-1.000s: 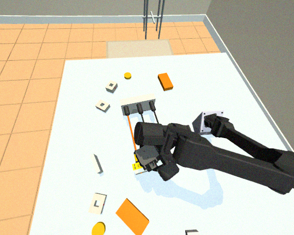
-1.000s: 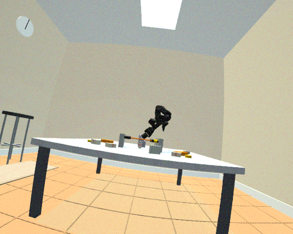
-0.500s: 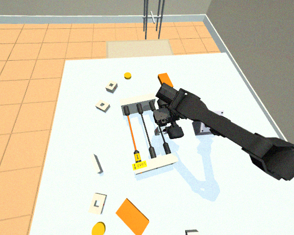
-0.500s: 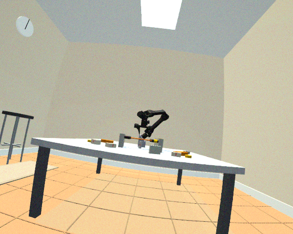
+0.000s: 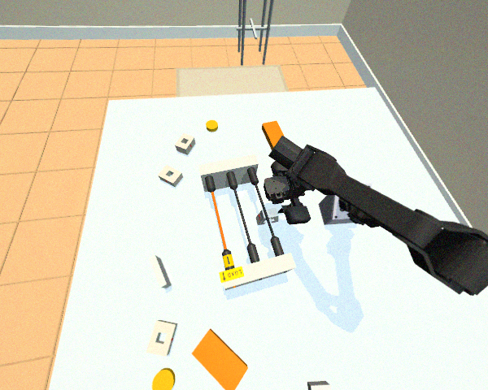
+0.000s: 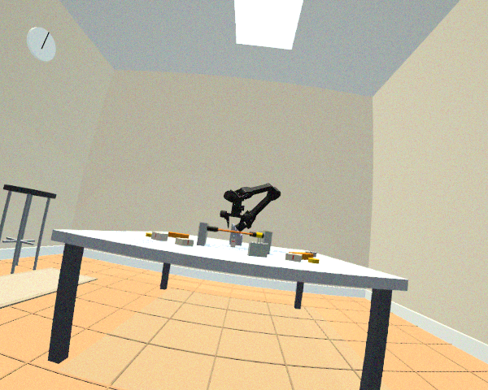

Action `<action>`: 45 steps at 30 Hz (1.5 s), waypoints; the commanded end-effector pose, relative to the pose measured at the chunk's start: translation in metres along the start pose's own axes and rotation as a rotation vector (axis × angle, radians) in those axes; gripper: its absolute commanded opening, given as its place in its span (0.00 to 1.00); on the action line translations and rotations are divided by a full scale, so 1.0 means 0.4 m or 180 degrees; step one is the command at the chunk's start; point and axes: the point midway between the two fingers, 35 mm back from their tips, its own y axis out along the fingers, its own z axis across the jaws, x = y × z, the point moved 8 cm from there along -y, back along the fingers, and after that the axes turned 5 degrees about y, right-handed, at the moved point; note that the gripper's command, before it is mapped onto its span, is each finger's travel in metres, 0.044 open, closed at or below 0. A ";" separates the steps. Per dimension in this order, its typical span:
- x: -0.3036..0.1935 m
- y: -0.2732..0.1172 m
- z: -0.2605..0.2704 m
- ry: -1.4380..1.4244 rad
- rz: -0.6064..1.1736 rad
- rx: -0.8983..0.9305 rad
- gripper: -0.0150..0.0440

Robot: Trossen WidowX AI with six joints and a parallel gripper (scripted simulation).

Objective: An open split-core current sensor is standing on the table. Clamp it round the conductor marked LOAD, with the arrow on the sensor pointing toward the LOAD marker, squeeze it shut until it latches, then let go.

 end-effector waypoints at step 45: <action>-0.001 0.119 0.003 -0.0004 -0.0001 0.0010 0.56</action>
